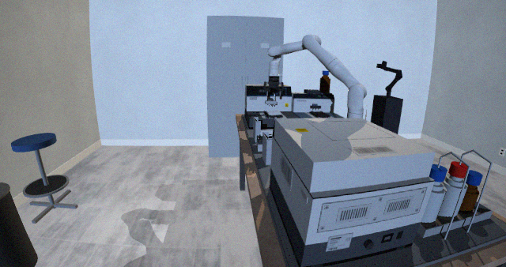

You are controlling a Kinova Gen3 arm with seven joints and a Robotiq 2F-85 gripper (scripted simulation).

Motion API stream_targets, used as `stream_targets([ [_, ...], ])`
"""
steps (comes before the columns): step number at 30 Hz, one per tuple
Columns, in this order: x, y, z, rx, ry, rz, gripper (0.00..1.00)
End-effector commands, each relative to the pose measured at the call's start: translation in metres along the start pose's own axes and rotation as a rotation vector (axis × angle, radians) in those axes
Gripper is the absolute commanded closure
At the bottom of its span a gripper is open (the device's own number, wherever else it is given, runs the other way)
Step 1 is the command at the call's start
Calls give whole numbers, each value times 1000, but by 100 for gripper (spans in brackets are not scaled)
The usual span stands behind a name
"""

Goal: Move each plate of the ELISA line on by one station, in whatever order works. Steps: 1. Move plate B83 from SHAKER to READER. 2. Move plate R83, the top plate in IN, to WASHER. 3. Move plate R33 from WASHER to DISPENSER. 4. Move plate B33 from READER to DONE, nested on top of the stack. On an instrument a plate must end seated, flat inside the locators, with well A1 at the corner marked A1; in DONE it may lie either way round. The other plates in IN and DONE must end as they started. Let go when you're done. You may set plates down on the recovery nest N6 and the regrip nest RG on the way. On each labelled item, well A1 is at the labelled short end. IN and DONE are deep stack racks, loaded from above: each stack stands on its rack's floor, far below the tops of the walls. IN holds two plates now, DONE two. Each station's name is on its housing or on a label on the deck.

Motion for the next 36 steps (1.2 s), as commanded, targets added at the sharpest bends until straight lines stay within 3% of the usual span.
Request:
stream_targets([
  [1, -14, -3, -1, 0, 0, 0, 0],
  [9, -33, -8, -1, 0, 0, 0, 0],
  [36, -33, -8, -1, 0, 0, 0, 0],
])
Point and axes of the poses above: the point where the finger pads meet when closed, its own z axis out along the fingers, its own y axis across the jaws, x = y × z, the point moved 9 cm from there along -z, back along the fingers, and after that the axes turned 15 degrees about -z, right-handed, at the moved point
